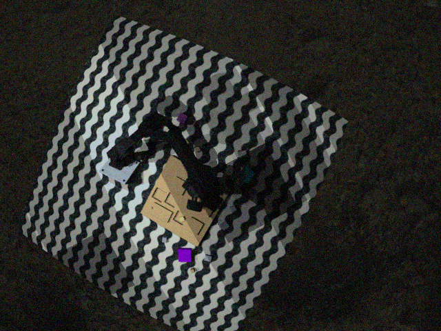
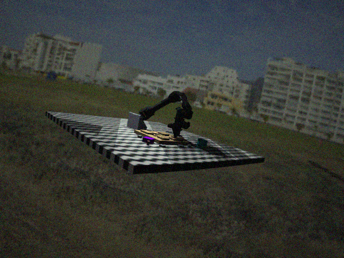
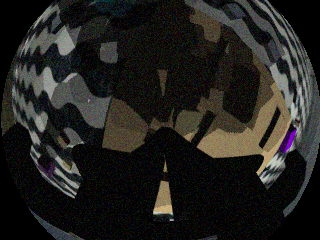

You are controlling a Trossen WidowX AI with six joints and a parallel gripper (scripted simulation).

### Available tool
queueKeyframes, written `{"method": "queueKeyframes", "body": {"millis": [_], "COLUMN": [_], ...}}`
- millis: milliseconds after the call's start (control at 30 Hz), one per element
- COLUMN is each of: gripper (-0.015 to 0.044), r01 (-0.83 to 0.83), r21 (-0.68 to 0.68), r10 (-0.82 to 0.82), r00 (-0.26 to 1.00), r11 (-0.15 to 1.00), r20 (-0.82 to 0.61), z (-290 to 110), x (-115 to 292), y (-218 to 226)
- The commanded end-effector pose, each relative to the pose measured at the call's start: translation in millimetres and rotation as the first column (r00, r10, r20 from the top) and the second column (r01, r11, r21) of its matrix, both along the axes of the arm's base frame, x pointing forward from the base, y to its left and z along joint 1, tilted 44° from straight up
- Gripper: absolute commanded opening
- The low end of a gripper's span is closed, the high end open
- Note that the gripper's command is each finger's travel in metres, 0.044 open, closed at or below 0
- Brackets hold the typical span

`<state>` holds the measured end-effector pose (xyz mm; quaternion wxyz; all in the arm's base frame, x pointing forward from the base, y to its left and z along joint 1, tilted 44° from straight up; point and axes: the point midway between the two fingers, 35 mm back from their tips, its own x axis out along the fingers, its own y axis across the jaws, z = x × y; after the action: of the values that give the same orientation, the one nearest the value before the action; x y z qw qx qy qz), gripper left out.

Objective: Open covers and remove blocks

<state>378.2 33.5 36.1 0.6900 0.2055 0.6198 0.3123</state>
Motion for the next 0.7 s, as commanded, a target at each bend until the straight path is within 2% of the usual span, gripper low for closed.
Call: {"method": "queueKeyframes", "body": {"millis": [0,667], "gripper": [0.0000,0.0000], "r01": [0.000,0.000], "r21": [0.006,0.006], "r10": [0.000,0.000], "r00": [1.000,1.000], "r11": [1.000,1.000], "r20": [-0.012,-0.013], "z": [0,8], "x": [-5,-17], "y": [4,14]}}
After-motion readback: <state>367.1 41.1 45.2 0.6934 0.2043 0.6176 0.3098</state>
